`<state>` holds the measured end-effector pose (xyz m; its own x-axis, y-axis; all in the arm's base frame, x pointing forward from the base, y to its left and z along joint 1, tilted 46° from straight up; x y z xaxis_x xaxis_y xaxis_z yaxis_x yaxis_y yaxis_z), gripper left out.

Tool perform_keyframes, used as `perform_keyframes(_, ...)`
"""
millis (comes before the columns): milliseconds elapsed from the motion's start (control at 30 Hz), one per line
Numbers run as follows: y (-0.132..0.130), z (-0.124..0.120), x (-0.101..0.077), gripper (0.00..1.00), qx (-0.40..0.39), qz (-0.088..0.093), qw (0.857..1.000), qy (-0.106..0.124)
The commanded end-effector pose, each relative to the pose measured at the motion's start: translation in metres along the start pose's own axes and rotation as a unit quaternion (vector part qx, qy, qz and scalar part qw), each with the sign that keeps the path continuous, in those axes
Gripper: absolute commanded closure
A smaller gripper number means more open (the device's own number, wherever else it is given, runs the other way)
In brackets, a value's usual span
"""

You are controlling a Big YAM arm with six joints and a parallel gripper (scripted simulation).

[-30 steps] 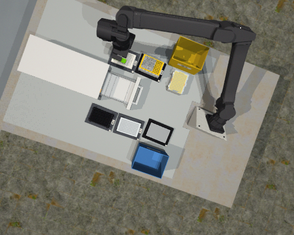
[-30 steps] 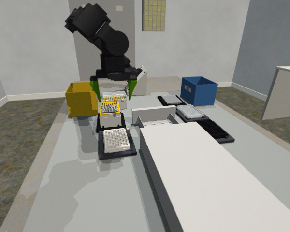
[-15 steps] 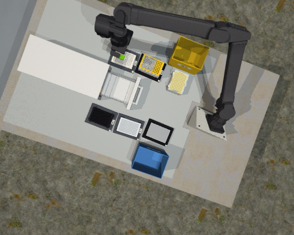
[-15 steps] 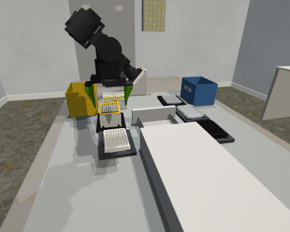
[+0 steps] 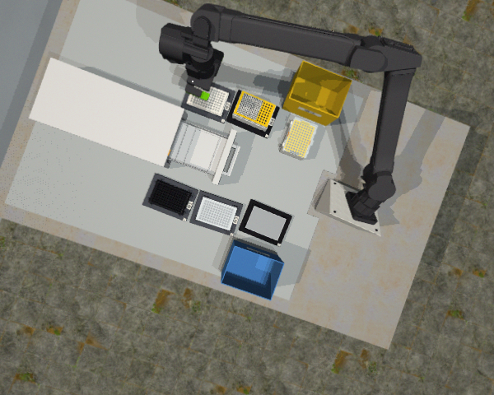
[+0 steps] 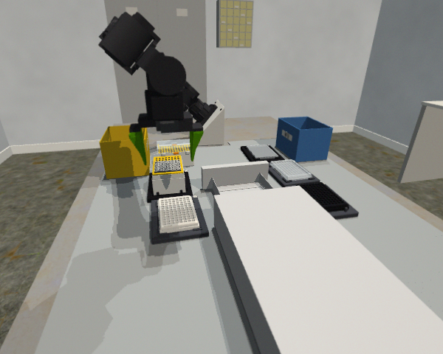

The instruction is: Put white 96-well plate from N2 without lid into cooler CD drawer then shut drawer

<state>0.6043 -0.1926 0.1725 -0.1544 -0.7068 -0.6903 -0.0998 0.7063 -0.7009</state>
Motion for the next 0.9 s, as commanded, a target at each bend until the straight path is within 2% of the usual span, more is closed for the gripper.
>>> perform_keyframes(0, 0.011, 0.005, 0.006, 0.0, -0.016, 0.0, 1.0, 0.006)
perform_keyframes(800, 0.011, 0.005, 0.006, 0.0, -0.016, 0.0, 1.0, 0.006)
perform_keyframes(867, 0.006, 0.004, 0.017, 0.0, -0.008, 0.001, 1.0, 0.008)
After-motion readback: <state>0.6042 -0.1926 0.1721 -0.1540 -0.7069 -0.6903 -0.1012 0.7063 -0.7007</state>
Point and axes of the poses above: the point where the finger pads meet when closed, its own x axis out along the fingers, its own y axis across the jaws, z = x × y, the point moved 2 cm from there along -x, back along the fingers, and after that the axes turned 12 degrees about -x, right-handed, at the moved point
